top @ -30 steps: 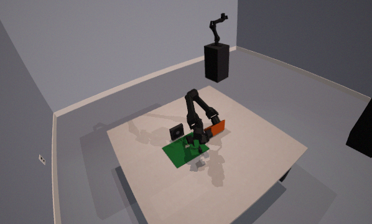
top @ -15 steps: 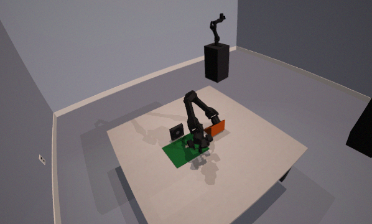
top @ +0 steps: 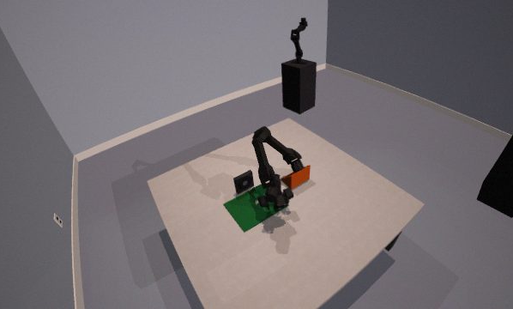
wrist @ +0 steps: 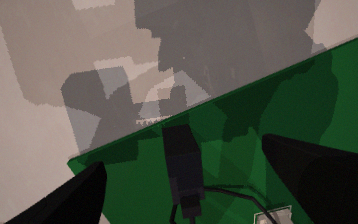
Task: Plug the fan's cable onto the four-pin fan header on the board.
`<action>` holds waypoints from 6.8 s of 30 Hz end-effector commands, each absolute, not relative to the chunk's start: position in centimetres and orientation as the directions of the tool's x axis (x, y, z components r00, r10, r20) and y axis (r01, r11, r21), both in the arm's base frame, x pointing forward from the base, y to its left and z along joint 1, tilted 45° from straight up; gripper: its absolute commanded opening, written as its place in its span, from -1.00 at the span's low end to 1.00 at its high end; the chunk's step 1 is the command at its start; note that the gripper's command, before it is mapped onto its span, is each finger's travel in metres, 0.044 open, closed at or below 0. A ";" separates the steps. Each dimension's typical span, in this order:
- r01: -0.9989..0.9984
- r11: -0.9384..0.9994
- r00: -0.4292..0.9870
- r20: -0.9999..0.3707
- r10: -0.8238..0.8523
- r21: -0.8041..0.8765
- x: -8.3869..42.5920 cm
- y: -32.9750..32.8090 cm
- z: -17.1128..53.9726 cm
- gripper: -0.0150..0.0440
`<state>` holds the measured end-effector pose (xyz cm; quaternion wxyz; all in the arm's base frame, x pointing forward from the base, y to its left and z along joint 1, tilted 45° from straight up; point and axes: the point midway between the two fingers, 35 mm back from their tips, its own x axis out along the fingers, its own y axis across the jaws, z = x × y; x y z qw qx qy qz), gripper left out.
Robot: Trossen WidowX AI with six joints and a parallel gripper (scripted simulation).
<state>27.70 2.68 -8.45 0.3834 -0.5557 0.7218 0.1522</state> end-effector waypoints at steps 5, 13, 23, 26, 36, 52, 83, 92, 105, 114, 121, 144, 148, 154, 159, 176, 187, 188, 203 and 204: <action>-0.921 0.333 -0.094 -0.717 -0.691 -0.200 27.3 1.5 -9.4 1.00; -0.921 0.333 -0.095 -0.716 -0.691 -0.200 27.2 1.1 -9.8 1.00; -0.919 0.337 -0.092 -0.720 -0.688 -0.204 27.4 1.4 -9.7 0.11; -0.919 0.337 -0.092 -0.720 -0.688 -0.204 27.4 1.4 -9.7 -0.16; -0.921 0.335 -0.094 -0.719 -0.688 -0.200 27.8 4.1 -7.0 -0.49; -0.773 0.507 -0.093 -0.722 -0.686 -0.382 28.8 3.3 -4.8 -0.49; 0.183 0.696 -0.093 -0.717 -0.691 -0.695 31.0 -3.0 0.8 -0.49; 0.397 0.630 -0.095 -0.713 -0.695 -0.667 31.1 -4.5 2.0 -0.49; 0.405 0.627 -0.095 -0.712 -0.695 -0.666 31.7 -4.6 2.3 -0.49; 0.403 0.628 -0.095 -0.712 -0.695 -0.666 31.9 -4.7 2.4 -0.49; 0.401 0.628 -0.095 -0.712 -0.696 -0.667 31.9 -5.6 1.5 -0.49; 0.394 0.630 -0.095 -0.712 -0.696 -0.669 31.7 -6.2 0.8 -0.49; 0.394 0.630 -0.095 -0.712 -0.696 -0.669 31.8 -6.2 0.8 -0.49; 0.395 0.630 -0.095 -0.712 -0.696 -0.669 31.8 -6.3 0.8 -0.49; 0.395 0.630 -0.095 -0.712 -0.696 -0.669 31.8 -6.3 0.7 -0.49; 0.394 0.630 -0.095 -0.711 -0.696 -0.669 31.6 -6.6 0.5 -0.49; 0.394 0.630 -0.095 -0.711 -0.696 -0.669 31.6 -6.7 0.3 -0.49; 0.394 0.630 -0.095 -0.711 -0.696 -0.669 31.6 -6.7 0.3 -0.49; 0.394 0.630 -0.095 -0.711 -0.697 -0.669 31.6 -7.3 -0.2 -0.49; 0.394 0.630 -0.095 -0.711 -0.697 -0.669 31.5 -7.3 -0.2 -0.49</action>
